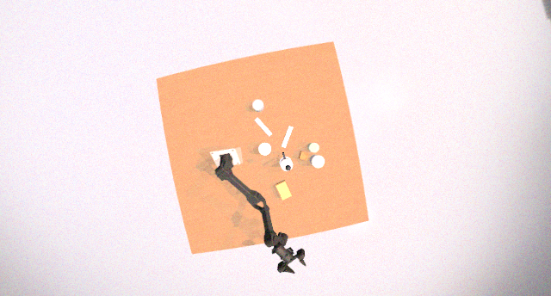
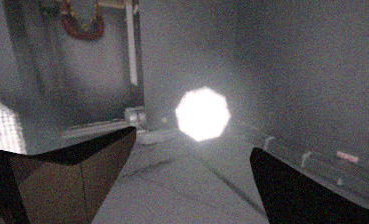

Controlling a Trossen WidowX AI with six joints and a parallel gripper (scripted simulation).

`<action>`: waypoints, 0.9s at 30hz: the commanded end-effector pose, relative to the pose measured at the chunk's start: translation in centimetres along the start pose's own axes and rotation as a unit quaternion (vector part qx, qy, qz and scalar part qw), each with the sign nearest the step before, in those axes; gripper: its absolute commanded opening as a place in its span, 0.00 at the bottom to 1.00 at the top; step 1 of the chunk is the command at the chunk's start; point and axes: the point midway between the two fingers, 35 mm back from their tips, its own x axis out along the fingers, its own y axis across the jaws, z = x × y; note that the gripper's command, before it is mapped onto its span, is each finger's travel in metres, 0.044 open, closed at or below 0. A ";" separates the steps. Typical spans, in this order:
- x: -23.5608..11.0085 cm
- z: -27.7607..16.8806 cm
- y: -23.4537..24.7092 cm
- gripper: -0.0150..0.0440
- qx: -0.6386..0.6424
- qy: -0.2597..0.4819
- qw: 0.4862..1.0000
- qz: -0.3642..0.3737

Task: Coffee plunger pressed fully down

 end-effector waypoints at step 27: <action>-13.6 -24.1 9.2 1.00 -0.131 0.308 0.941 0.043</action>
